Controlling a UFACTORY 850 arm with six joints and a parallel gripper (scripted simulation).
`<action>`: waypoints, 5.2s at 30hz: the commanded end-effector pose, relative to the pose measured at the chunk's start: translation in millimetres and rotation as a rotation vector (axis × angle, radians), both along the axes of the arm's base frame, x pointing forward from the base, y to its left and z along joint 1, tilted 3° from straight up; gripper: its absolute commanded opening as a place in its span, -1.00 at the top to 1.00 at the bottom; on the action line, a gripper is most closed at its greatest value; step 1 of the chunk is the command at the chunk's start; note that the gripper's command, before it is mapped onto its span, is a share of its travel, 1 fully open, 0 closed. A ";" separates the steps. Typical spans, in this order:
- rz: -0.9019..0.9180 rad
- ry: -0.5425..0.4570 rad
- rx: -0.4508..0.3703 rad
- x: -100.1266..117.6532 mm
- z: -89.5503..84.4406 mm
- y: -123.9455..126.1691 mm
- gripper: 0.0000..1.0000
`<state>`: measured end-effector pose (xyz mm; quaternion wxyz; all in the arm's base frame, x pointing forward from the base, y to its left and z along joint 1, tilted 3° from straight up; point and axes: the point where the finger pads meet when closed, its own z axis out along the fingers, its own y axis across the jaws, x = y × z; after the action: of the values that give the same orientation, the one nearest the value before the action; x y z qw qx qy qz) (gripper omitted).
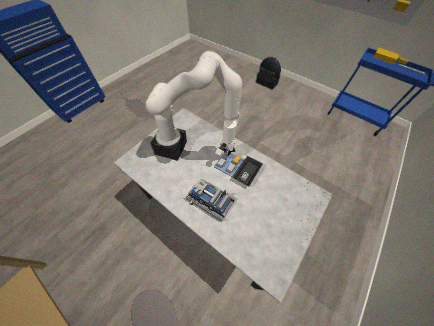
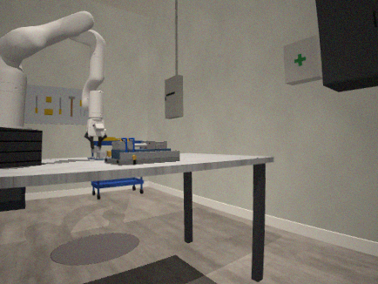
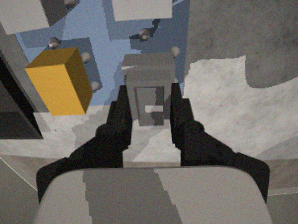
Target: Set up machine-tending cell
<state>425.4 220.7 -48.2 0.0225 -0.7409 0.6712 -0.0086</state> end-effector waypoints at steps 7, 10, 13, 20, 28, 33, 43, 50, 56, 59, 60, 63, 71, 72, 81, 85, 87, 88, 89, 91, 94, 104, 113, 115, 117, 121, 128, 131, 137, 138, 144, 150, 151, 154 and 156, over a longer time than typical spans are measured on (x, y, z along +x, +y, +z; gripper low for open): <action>0.000 -0.001 0.003 -0.7 41.5 -1.2 1.00; 0.000 -0.002 0.001 -0.6 50.4 -0.9 1.00; 0.000 -0.002 0.000 -0.7 54.8 -0.6 1.00; 0.000 -0.003 -0.003 -2.1 81.2 -0.3 1.00; 0.000 -0.003 -0.003 -2.4 89.7 -0.5 1.00; 0.000 -0.003 -0.003 -1.8 89.8 -0.3 1.00; -0.001 -0.004 -0.005 63.7 91.4 14.3 1.00; -0.001 -0.004 -0.005 113.3 93.6 22.0 1.00; -0.001 -0.004 -0.005 162.2 96.5 26.3 1.00; -0.001 -0.004 -0.004 186.5 98.3 27.2 1.00; -0.001 -0.004 -0.004 193.2 98.8 27.2 1.00; 0.000 -0.004 -0.003 198.7 99.3 27.2 1.00; 0.000 -0.003 -0.003 209.6 100.3 27.1 1.00; 0.000 -0.003 -0.003 209.6 100.3 27.1 1.00; 0.000 -0.003 -0.003 209.6 100.3 27.1 1.00; 0.000 -0.003 -0.003 209.6 100.3 27.1 1.00; 0.000 -0.003 -0.003 209.7 100.3 27.1 1.00; 0.000 -0.003 -0.003 209.7 100.3 27.1 1.00; 0.000 -0.003 -0.003 209.8 100.3 27.1 1.00; 0.000 -0.003 -0.003 209.9 100.4 27.2 1.00; 0.000 -0.003 -0.003 210.2 100.5 27.3 1.00; 0.000 -0.003 -0.003 210.9 100.8 27.5 1.00; 0.000 -0.003 -0.003 211.2 100.9 27.6 1.00; 0.000 -0.003 -0.003 211.2 100.9 27.6 1.00; 0.000 -0.003 -0.003 211.2 100.9 27.6 1.00; 0.000 -0.003 -0.003 211.2 100.9 27.6 1.00; 0.000 -0.003 -0.003 211.2 100.8 27.6 1.00; 0.000 -0.003 -0.003 211.2 100.7 27.6 1.00; 0.000 -0.003 -0.003 211.3 99.3 27.6 1.00; 0.000 -0.003 -0.003 211.3 98.8 27.6 1.00; 0.000 -0.003 -0.003 211.5 94.7 27.7 1.00; 0.000 -0.003 -0.003 211.6 90.5 27.8 1.00; 0.000 -0.003 -0.003 211.7 89.3 27.8 1.00; 0.000 -0.003 -0.003 211.9 85.1 27.9 1.00; 0.000 -0.003 -0.003 212.0 82.1 27.9 1.00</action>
<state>636.2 248.2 37.4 0.0215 -0.7409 0.6712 -0.0102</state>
